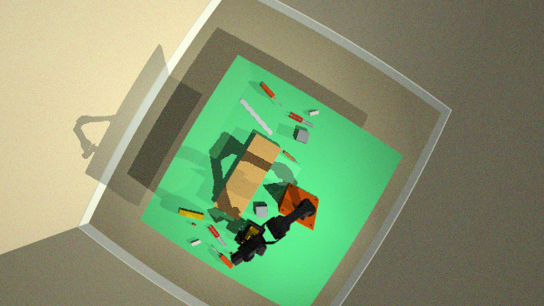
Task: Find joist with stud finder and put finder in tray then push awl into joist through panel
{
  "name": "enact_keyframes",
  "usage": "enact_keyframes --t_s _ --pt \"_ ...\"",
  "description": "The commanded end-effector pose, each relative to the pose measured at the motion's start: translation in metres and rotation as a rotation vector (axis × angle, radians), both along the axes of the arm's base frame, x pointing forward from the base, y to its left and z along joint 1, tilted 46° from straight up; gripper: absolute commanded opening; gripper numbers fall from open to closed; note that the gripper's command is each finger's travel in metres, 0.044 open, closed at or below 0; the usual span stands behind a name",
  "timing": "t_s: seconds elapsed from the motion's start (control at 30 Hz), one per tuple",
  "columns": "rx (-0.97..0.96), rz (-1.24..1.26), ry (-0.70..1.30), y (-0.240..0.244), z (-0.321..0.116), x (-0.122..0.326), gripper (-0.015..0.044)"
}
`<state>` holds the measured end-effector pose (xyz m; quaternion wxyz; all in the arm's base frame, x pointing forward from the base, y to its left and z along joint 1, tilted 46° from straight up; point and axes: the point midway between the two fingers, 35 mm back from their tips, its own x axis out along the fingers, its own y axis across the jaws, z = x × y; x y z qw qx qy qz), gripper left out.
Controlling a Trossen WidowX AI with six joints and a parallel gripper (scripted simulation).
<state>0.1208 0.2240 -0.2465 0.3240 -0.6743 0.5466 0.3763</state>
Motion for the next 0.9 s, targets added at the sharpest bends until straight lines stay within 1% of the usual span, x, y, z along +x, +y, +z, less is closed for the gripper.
enact_keyframes --t_s 0.0,0.07,0.1,0.17,0.2,0.27,0.43,0.63,0.87 --pt "0.036 0.005 -0.007 0.042 0.033 -0.007 0.0440" --pt "0.036 0.006 -0.006 0.057 0.052 -0.013 0.0440" --pt "0.036 0.006 -0.006 0.059 0.055 -0.014 0.0440" --pt "0.036 0.006 -0.006 0.059 0.055 -0.014 0.0440" --pt "0.044 0.008 -0.012 0.053 0.047 -0.008 0.0440" --pt "0.065 -0.042 -0.039 0.053 0.061 0.012 0.0440" --pt "0.132 -0.230 -0.148 0.035 0.114 0.085 0.0440" --pt "0.184 -0.464 -0.268 -0.018 0.174 0.154 0.0440" --pt "0.212 -0.715 -0.430 -0.102 0.239 0.205 0.0440"
